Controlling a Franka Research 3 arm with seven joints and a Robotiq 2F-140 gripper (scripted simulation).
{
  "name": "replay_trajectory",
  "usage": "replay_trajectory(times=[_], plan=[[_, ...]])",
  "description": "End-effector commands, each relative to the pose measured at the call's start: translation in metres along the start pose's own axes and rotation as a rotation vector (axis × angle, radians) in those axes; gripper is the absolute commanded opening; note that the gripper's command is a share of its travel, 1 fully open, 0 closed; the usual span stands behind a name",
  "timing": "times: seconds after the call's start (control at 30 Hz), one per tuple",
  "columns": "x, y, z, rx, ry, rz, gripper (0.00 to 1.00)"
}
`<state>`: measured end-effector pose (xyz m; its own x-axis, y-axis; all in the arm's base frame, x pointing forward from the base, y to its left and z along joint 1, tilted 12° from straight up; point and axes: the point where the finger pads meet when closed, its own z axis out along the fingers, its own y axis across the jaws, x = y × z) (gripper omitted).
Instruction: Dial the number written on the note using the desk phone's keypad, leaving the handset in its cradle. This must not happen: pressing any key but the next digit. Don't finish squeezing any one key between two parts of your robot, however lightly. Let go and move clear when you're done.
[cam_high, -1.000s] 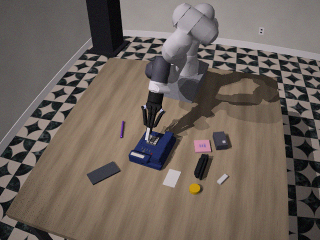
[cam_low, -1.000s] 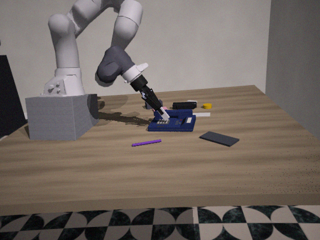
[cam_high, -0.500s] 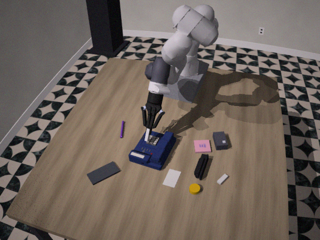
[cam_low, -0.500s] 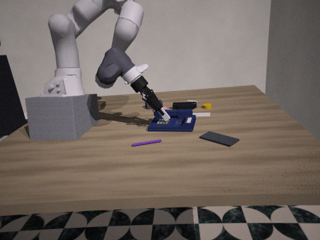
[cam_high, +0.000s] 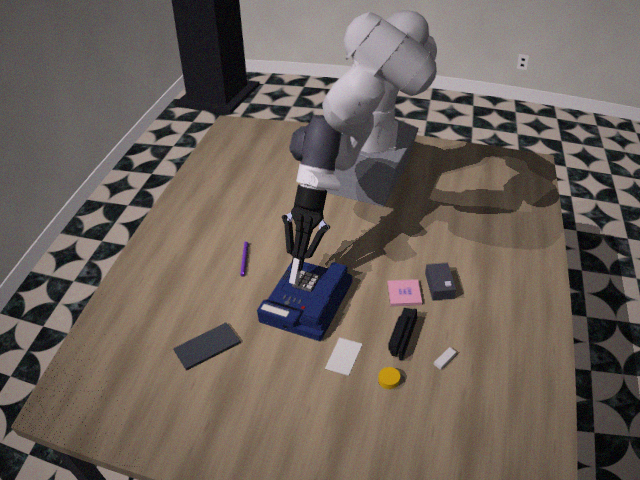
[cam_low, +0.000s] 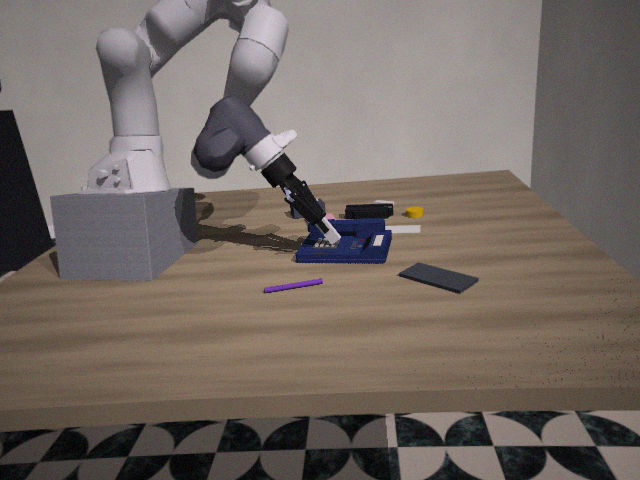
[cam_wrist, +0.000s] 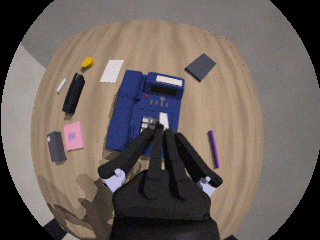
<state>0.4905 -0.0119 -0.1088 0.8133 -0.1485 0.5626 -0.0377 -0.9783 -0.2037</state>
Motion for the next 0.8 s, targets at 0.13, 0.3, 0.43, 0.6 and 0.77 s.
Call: replay_trajectory(times=[0.13, 0.3, 0.43, 0.6, 0.77], plan=[[-0.0003, -0.0011, 0.0013, 0.001, 0.002, -0.003, 0.00], [-0.0006, -0.0011, 0.0018, 0.001, 0.002, -0.003, 0.00], [-0.0009, -0.0011, 0.0022, 0.001, 0.002, -0.003, 0.00], [-0.0013, -0.0011, 0.0027, 0.001, 0.002, -0.003, 0.00], [-0.0015, -0.0011, 0.0030, 0.001, 0.002, -0.003, 0.00]])
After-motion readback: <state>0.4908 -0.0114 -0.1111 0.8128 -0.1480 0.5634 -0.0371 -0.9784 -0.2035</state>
